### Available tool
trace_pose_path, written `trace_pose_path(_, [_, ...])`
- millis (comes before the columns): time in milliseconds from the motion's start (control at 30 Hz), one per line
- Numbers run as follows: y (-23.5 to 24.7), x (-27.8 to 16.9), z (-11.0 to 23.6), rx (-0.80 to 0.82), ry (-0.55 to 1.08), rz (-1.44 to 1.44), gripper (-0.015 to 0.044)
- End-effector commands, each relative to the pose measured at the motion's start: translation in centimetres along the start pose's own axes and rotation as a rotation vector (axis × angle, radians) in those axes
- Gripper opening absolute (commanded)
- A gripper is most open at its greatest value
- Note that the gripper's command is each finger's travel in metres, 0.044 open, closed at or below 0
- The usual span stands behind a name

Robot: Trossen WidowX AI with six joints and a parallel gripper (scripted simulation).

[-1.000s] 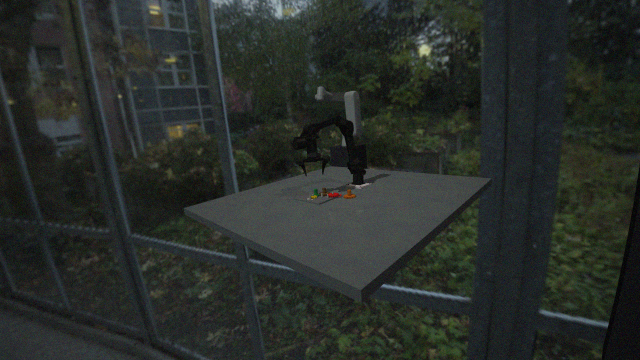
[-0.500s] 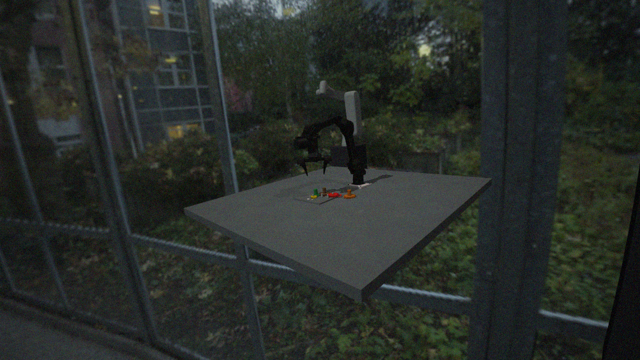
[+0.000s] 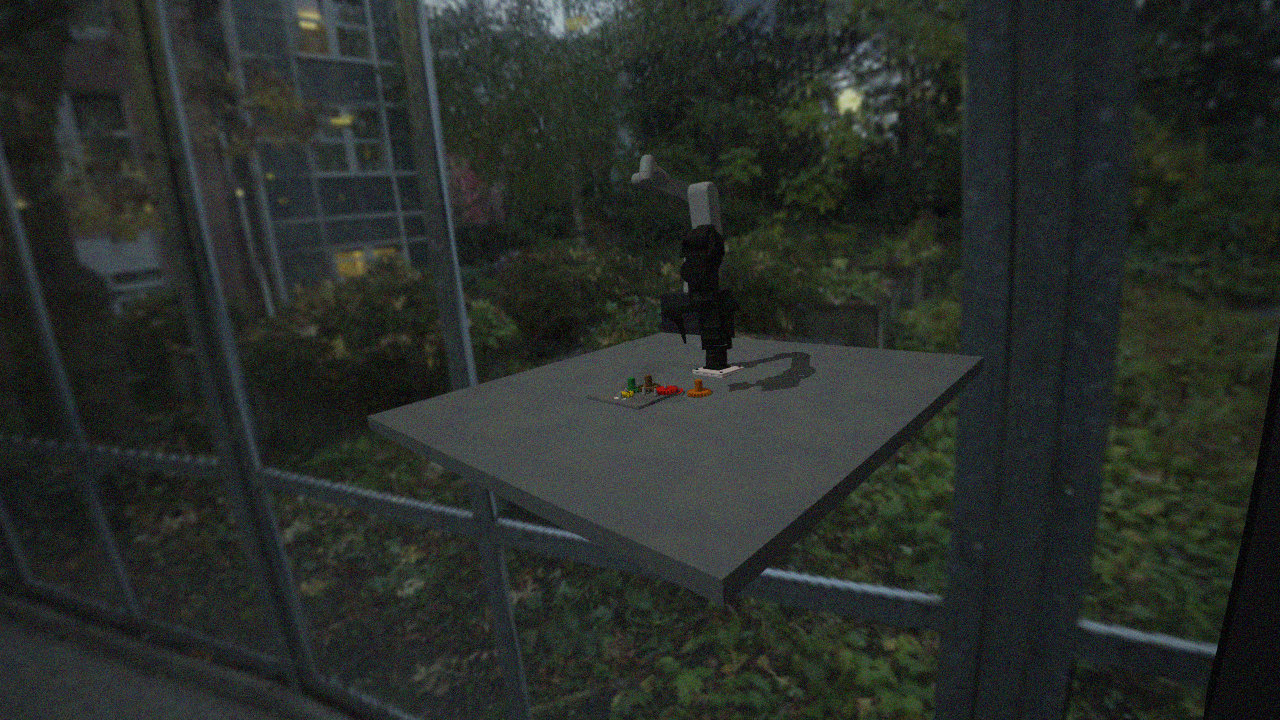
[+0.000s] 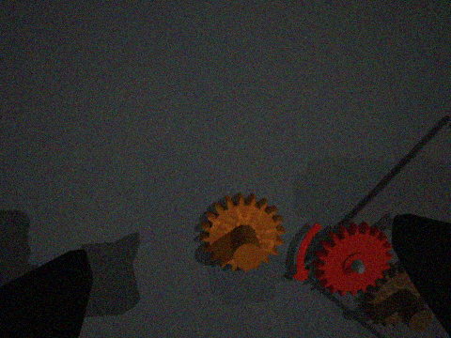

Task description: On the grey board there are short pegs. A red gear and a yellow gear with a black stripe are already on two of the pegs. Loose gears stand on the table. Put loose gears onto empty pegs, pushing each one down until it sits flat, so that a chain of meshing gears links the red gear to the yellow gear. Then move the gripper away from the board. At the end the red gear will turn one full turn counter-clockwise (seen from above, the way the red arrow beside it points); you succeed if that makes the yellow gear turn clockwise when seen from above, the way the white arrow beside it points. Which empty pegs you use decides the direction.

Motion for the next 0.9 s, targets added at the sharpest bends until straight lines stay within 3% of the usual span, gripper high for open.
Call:
trace_pose_path(0, [5.6, 0.4, 0.7, 0.01, 0.004, -0.002, 0.044])
trace_pose_path(133, [9.5, 0.2, 1.2, 0.015, 0.007, -0.001, 0.044])
trace_pose_path(867, [9.5, 0.2, 1.2, 0.015, 0.007, -0.001, 0.044])
Point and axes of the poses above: the point midway between the two fingers, 35 mm back from their tips, its own z axis back along the fingers, its own y axis across the jaws, x = y × z, the point moved 2 cm from there along z, back along the fingers, and after that the axes turned 5 degrees about -z, right-handed, at the moved point
